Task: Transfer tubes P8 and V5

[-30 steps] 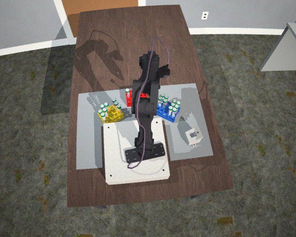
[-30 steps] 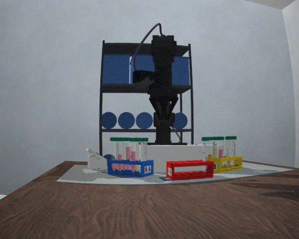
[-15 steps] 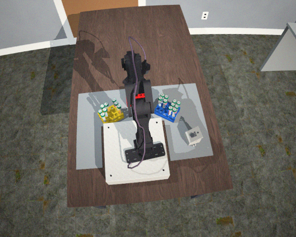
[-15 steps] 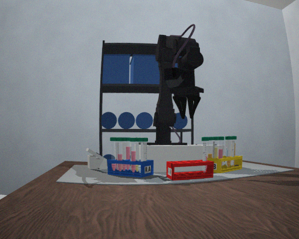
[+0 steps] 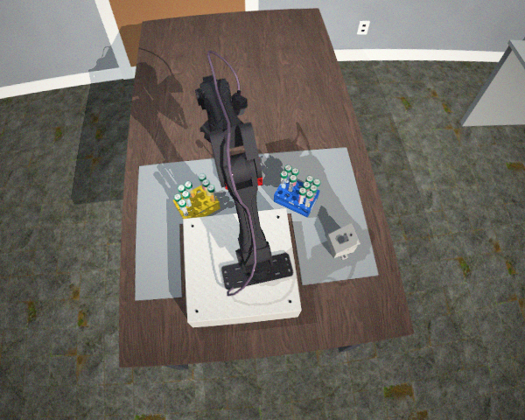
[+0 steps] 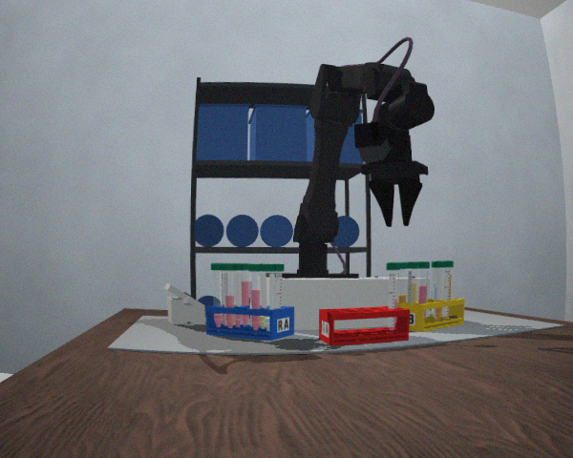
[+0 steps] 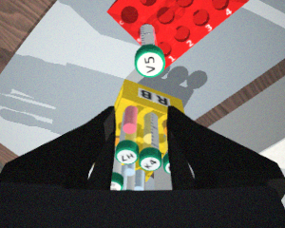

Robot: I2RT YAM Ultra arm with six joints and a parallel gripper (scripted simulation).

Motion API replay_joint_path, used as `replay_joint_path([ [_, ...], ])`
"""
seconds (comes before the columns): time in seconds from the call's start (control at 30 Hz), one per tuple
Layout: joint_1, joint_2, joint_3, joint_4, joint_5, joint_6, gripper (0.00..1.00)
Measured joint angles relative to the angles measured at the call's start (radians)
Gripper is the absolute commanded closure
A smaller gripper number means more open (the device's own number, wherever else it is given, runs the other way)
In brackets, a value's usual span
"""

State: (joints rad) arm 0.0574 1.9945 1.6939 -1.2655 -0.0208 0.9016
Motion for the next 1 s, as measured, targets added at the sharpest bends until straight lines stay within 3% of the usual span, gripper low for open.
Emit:
replay_joint_path([
  [0.27,0.001,0.028,0.041,-0.029,-0.001,0.021,0.70],
  [1.0,-0.002,0.012,-0.044,0.013,-0.001,0.019,0.70],
])
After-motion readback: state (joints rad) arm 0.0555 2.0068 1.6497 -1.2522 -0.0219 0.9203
